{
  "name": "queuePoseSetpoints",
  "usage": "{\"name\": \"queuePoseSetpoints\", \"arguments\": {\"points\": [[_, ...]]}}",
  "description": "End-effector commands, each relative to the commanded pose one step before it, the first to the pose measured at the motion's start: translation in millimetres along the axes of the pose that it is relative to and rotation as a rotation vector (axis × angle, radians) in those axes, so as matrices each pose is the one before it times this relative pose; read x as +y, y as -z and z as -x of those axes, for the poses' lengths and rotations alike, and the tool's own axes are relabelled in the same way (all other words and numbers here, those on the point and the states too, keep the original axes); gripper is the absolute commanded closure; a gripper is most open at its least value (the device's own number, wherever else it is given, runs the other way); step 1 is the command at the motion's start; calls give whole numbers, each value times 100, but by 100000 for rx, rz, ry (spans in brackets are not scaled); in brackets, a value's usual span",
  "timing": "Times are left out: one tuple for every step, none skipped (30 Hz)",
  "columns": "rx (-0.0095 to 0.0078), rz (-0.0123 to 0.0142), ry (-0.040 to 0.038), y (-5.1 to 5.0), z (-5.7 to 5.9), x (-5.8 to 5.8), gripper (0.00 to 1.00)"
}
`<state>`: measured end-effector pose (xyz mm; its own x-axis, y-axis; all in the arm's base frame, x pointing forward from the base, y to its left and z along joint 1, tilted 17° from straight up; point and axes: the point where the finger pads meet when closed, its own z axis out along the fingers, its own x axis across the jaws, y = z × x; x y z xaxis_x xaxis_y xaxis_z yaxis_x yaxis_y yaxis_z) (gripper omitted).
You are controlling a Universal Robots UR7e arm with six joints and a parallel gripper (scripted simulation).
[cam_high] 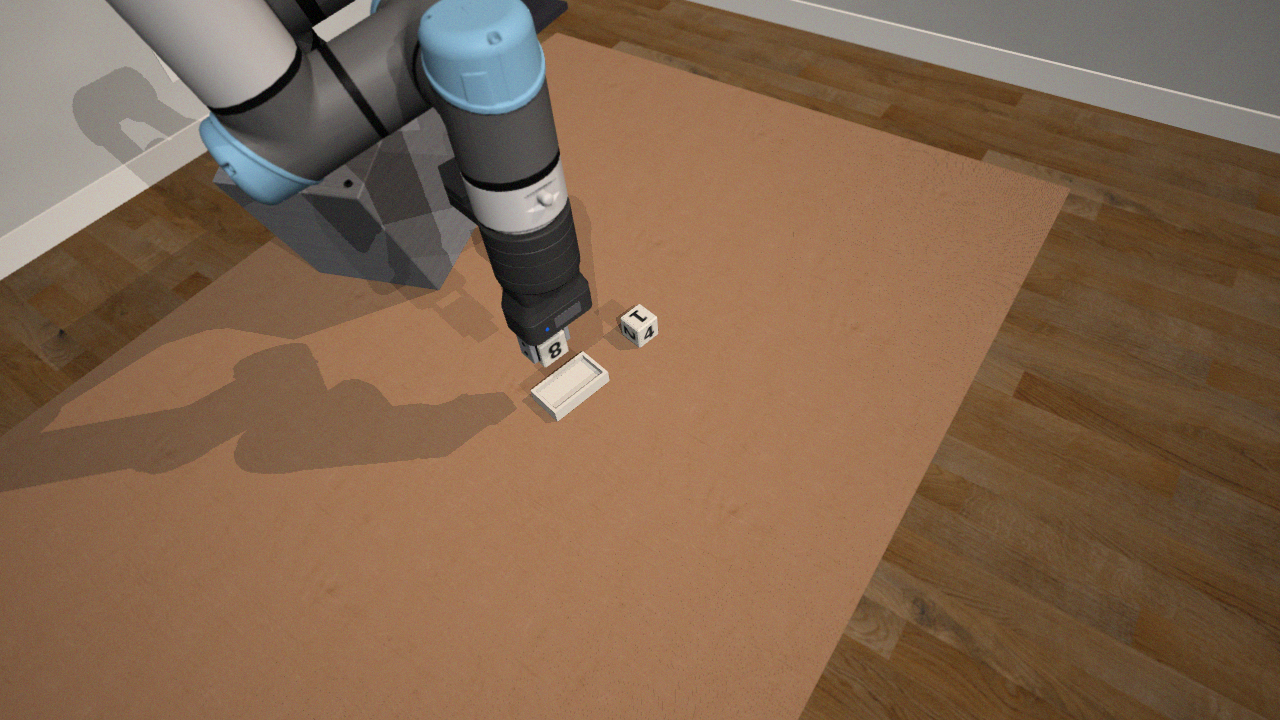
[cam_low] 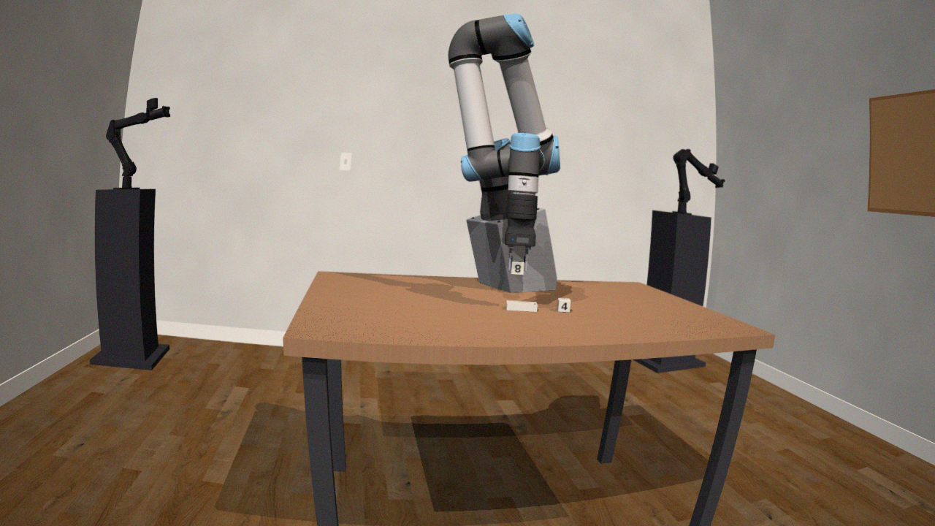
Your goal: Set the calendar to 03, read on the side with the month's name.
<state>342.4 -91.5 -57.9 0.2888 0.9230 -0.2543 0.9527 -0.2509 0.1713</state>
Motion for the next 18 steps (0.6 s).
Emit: {"name": "queuePoseSetpoints", "arguments": {"points": [[137,-1014,139,810,-106,-343,40],[-2,13,-3,195,2,8,40],[-4,18,-4,179,3,12,40],[-4,20,-5,161,3,14,40],[-3,18,-4,143,3,11,40],[-2,18,-4,125,3,12,40],[-2,19,-5,108,3,14,40],[-1,16,-4,90,2,11,40],[0,14,-3,73,1,9,40],[1,11,-2,57,1,7,40],[-4,0,-32,40,11,5,40],[-6,-5,-44,26,15,4,40],[-5,-6,-37,15,14,2,40],[-3,-6,-17,7,11,1,40],[-2,-4,-8,2,7,1,40],[0,0,0,0,0,0,40],[0,0,0,0,0,0,40],[25,-125,42,-37,-11,-32,40]]}}
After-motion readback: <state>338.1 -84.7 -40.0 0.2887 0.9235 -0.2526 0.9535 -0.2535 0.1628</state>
